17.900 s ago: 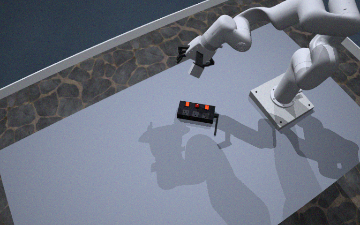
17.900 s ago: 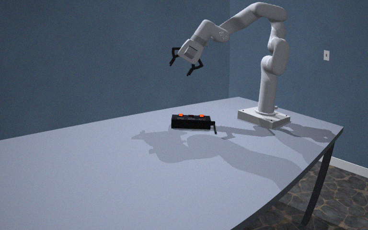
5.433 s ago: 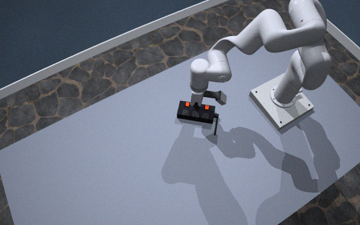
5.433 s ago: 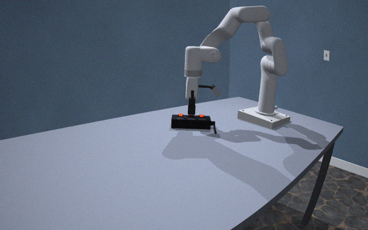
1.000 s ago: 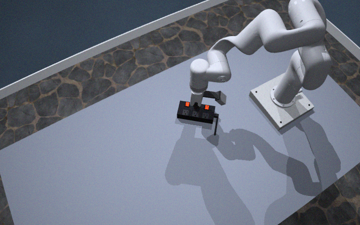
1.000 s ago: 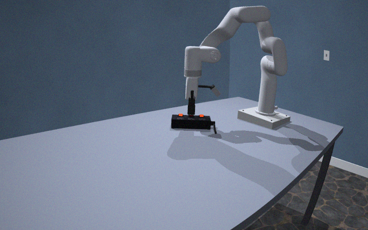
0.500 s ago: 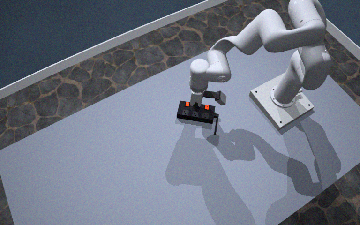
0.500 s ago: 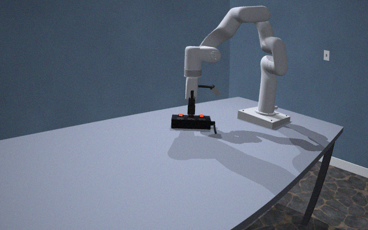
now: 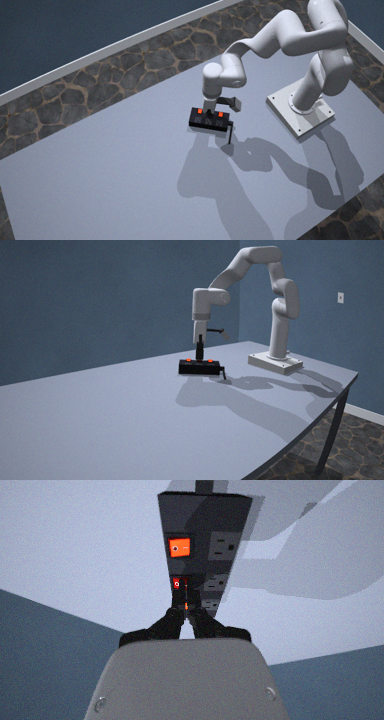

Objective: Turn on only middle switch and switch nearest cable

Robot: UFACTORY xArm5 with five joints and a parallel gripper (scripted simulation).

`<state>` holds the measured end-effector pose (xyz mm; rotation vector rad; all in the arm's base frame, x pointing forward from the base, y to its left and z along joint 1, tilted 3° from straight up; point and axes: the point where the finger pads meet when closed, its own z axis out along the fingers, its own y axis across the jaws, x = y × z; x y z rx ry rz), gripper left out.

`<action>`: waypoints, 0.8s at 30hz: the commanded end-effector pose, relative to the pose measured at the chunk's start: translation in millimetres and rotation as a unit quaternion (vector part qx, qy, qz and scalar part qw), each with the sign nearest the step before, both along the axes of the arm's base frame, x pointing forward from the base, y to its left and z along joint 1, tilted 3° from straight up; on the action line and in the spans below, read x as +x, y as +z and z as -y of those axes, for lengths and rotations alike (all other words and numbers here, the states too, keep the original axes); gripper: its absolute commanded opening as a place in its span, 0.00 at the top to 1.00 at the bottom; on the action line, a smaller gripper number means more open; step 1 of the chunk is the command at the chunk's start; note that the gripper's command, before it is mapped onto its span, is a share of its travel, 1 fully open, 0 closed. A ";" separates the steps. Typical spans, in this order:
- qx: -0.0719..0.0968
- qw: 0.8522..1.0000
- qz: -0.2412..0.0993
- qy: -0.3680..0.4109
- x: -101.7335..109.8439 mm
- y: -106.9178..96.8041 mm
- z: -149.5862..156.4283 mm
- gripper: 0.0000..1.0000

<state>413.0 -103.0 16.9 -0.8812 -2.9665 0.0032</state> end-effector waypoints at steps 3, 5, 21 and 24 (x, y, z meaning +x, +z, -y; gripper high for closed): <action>0.000 1.000 0.002 0.000 1.3 1.0 0.4 1.00; 0.000 1.000 0.002 0.000 1.3 0.7 0.5 1.00; 0.000 1.000 0.002 0.000 0.7 -4.6 1.7 1.00; 0.000 1.000 0.002 0.000 0.6 -5.0 1.8 1.00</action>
